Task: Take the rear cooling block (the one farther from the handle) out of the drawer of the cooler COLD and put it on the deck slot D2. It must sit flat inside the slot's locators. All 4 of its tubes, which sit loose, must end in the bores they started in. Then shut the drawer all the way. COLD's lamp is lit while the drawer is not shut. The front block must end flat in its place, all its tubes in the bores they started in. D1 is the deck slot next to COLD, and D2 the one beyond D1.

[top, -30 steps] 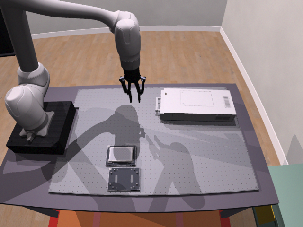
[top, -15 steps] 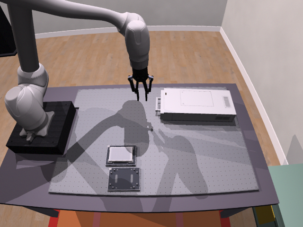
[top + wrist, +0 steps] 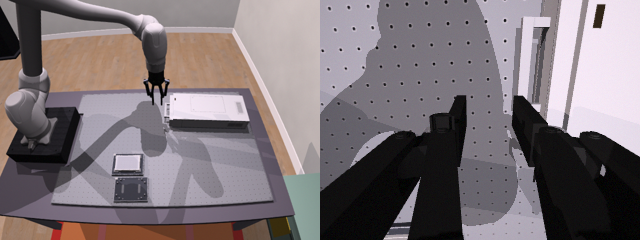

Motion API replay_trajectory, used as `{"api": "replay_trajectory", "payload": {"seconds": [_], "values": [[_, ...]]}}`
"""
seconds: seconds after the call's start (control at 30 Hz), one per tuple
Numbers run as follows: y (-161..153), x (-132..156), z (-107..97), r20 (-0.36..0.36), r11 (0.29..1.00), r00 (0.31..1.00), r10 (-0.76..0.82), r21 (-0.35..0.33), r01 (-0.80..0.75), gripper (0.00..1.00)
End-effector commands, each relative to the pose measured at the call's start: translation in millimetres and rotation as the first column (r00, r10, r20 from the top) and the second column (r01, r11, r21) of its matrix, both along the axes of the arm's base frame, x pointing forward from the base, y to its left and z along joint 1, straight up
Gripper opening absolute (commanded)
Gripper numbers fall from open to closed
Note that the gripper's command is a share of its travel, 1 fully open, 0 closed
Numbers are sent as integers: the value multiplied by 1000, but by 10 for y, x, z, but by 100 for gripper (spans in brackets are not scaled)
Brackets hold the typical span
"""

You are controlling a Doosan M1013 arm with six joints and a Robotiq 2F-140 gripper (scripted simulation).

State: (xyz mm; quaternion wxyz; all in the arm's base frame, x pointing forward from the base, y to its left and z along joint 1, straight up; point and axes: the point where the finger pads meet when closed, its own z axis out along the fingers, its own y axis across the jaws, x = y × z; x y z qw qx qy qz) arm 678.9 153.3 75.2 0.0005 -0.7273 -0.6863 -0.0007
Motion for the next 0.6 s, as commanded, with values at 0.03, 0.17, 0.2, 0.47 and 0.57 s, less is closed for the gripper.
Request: {"api": "replay_trajectory", "payload": {"seconds": [0.03, 0.17, 0.2, 0.47, 0.57], "values": [[101, 133, -62, 1, 1000, 1000, 0, 1, 0, 34], [168, 220, -109, 1, 1000, 1000, 0, 1, 0, 34], [168, 220, -109, 1, 1000, 1000, 0, 1, 0, 34], [262, 341, -188, 1, 1000, 1000, 0, 1, 0, 34], [262, 341, -227, 1, 1000, 1000, 0, 1, 0, 34]]}}
